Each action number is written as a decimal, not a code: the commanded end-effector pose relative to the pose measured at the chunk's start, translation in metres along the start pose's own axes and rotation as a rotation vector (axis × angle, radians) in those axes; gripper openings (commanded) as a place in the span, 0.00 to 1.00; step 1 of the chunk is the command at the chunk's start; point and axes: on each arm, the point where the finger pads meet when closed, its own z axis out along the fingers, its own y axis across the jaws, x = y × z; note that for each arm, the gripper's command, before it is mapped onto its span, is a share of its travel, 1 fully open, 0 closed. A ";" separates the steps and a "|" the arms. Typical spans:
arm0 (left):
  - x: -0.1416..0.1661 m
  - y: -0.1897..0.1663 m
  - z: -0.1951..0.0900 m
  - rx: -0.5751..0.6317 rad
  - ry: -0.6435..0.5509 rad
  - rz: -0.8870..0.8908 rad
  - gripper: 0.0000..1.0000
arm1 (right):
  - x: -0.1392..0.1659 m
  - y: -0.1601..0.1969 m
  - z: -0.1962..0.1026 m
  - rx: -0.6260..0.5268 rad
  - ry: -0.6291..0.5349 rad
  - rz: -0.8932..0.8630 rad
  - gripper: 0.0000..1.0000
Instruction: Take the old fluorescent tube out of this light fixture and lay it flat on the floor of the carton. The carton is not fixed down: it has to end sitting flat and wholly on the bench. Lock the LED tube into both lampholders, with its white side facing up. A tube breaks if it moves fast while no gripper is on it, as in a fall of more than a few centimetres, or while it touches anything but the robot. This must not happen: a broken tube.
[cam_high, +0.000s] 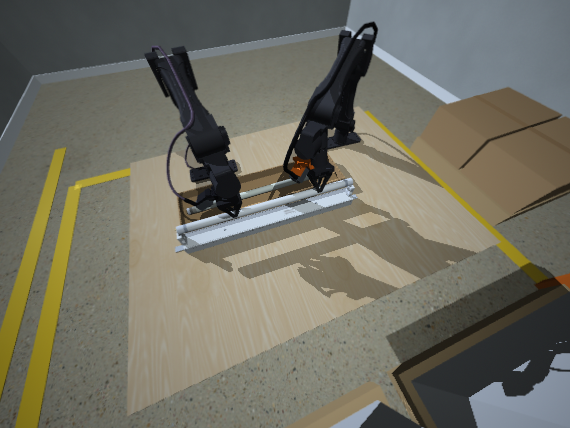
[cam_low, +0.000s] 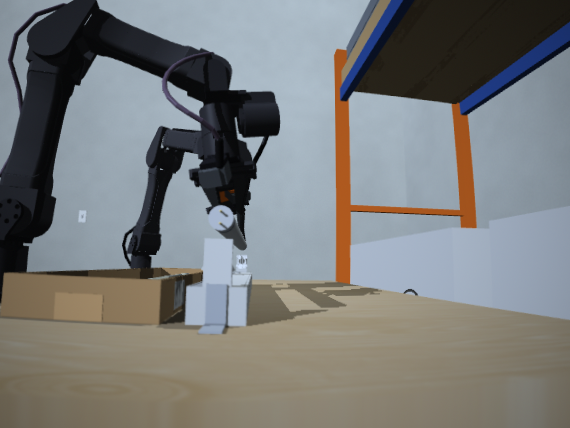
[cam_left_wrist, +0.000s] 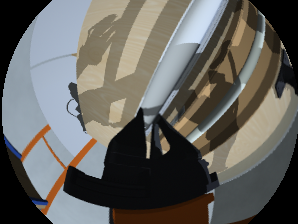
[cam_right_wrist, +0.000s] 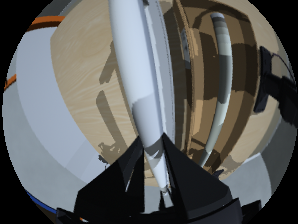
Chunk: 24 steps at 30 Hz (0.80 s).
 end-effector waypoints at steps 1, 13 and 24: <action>-0.001 0.009 -0.011 -0.032 -0.038 -0.031 0.11 | 0.006 0.007 -0.002 -0.010 0.005 -0.004 0.11; -0.002 0.009 -0.003 -0.024 -0.026 -0.027 0.11 | 0.002 0.013 -0.014 -0.057 0.008 0.003 0.11; -0.008 0.016 -0.017 -0.052 -0.057 -0.031 0.11 | 0.004 0.015 -0.012 -0.058 0.006 -0.001 0.11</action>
